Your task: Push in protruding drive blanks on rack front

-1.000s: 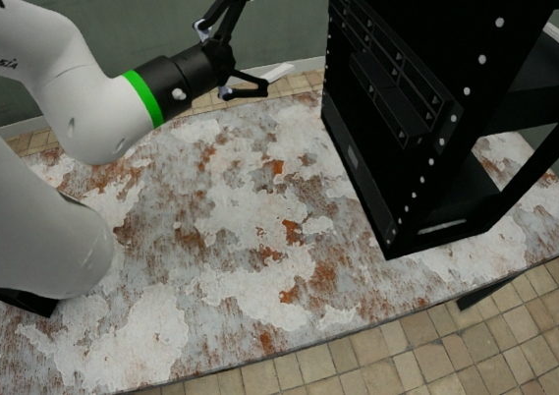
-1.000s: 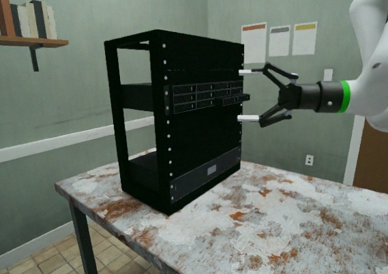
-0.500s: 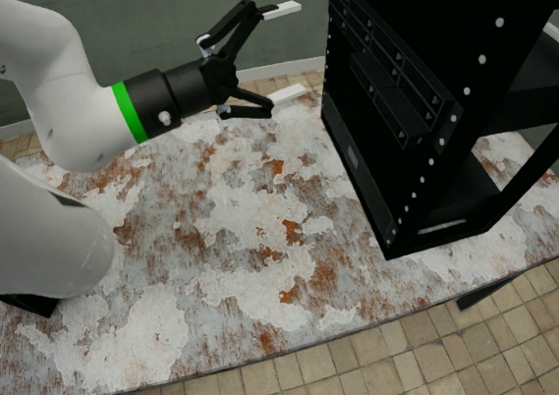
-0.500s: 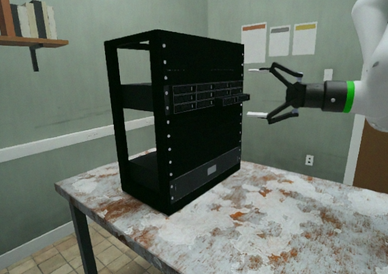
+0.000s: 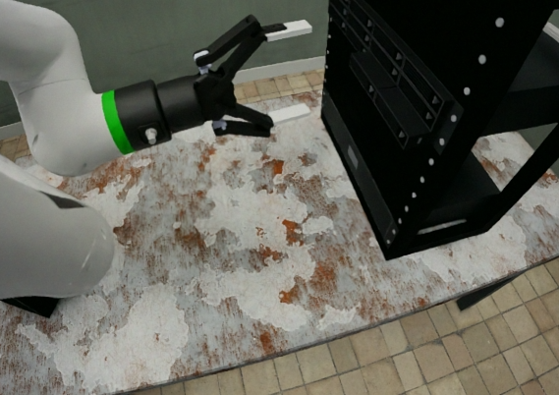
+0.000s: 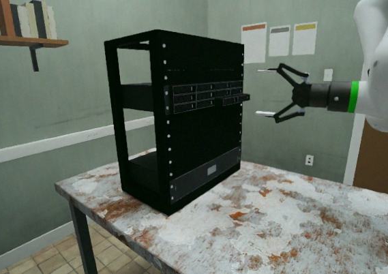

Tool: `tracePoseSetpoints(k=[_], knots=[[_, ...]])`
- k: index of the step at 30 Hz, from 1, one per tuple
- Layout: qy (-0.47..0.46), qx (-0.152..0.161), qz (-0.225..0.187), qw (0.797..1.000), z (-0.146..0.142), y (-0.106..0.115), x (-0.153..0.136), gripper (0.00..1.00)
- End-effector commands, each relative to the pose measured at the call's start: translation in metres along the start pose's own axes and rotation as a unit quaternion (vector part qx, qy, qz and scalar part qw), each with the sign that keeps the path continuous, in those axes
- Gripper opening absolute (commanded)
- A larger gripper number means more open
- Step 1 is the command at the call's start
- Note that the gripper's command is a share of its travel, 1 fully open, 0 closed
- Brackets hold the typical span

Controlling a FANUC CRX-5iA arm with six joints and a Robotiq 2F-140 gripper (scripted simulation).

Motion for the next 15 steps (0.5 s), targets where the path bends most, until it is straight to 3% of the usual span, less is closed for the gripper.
tracePoseSetpoints(k=[1,15], knots=[[-0.004,0.0,-0.009,1.0,0.0,0.002,-0.006,1.0],[-0.02,0.001,-0.046,0.999,-0.001,0.011,-0.032,1.0]])
Point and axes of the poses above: the point where the finger pads meet when closed, its own y axis back along the fingers, its own z axis across the jaws, x = y × z, the point moved 1 cm from there along y, back along the fingers, and after that the axes turned 5 degrees about -y, right-handed, at the moved point
